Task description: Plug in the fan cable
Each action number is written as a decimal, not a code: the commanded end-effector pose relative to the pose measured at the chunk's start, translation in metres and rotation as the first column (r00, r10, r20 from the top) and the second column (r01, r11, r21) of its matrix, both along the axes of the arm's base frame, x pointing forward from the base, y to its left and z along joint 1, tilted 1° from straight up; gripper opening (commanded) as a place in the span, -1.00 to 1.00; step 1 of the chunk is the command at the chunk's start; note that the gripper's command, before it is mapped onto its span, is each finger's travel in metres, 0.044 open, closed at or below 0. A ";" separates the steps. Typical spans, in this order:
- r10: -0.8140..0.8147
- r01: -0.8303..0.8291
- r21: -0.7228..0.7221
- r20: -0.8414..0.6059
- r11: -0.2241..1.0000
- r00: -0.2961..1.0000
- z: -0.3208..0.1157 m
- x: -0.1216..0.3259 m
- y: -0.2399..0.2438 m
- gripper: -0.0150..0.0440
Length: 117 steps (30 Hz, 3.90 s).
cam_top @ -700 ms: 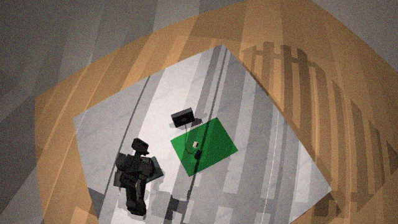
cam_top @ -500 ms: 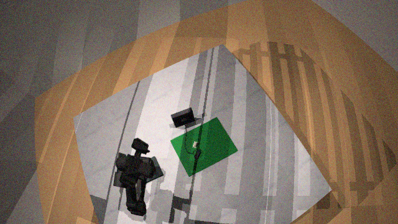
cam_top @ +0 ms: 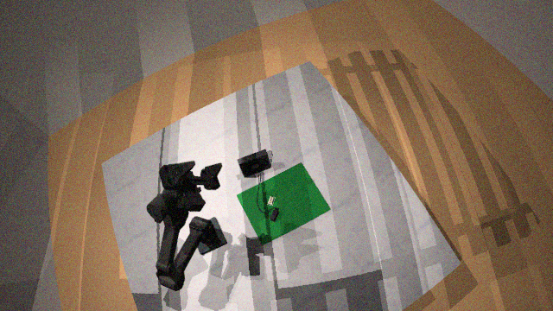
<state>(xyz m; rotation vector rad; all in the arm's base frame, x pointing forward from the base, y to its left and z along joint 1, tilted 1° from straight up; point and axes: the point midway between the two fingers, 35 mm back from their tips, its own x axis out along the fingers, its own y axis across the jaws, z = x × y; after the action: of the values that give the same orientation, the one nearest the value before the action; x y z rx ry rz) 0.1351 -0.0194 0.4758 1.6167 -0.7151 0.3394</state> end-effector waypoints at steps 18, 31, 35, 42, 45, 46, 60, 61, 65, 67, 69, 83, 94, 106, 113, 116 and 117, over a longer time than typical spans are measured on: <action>-0.705 -0.453 -0.880 -0.410 0.140 0.578 -0.128 0.190 0.059 1.00; -0.814 -0.921 -0.289 -0.445 -0.262 0.372 -0.245 0.210 0.015 1.00; -0.809 -0.939 -0.029 -0.500 -0.342 0.310 -0.277 0.199 -0.001 1.00; -0.737 -0.782 0.381 -0.660 -0.493 0.143 -0.320 0.164 -0.028 1.00; -0.703 -0.716 0.447 -0.706 -0.536 0.086 -0.326 0.154 -0.034 1.00; -0.703 -0.716 0.447 -0.706 -0.536 0.086 -0.326 0.154 -0.034 1.00; -0.703 -0.716 0.447 -0.706 -0.536 0.086 -0.326 0.154 -0.034 1.00; -0.703 -0.716 0.447 -0.706 -0.536 0.086 -0.328 0.154 -0.034 1.00; -0.703 -0.716 0.447 -0.706 -0.536 0.086 -0.356 0.156 -0.033 1.00; -0.703 -0.716 0.447 -0.706 -0.536 0.086 -0.378 0.156 -0.033 1.00; -0.703 -0.716 0.447 -0.706 -0.536 0.086 -0.388 0.156 -0.033 1.00; -0.703 -0.716 0.447 -0.706 -0.536 0.086 -0.401 0.157 -0.032 1.00; -0.703 -0.716 0.447 -0.706 -0.536 0.086 -0.419 0.157 -0.032 1.00; -0.703 -0.716 0.447 -0.706 -0.536 0.086 -0.428 0.157 -0.032 1.00; -0.707 -0.719 0.446 -0.702 -0.532 0.087 -0.426 0.158 -0.033 0.64; -0.707 -0.719 0.446 -0.702 -0.532 0.087 -0.426 0.158 -0.033 0.38; -0.707 -0.719 0.446 -0.702 -0.532 0.087 -0.426 0.158 -0.033 0.29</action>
<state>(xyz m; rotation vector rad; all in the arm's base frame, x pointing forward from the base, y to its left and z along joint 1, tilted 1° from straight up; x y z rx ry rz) 0.2935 -0.0521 0.0499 -0.5449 1.7114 0.4250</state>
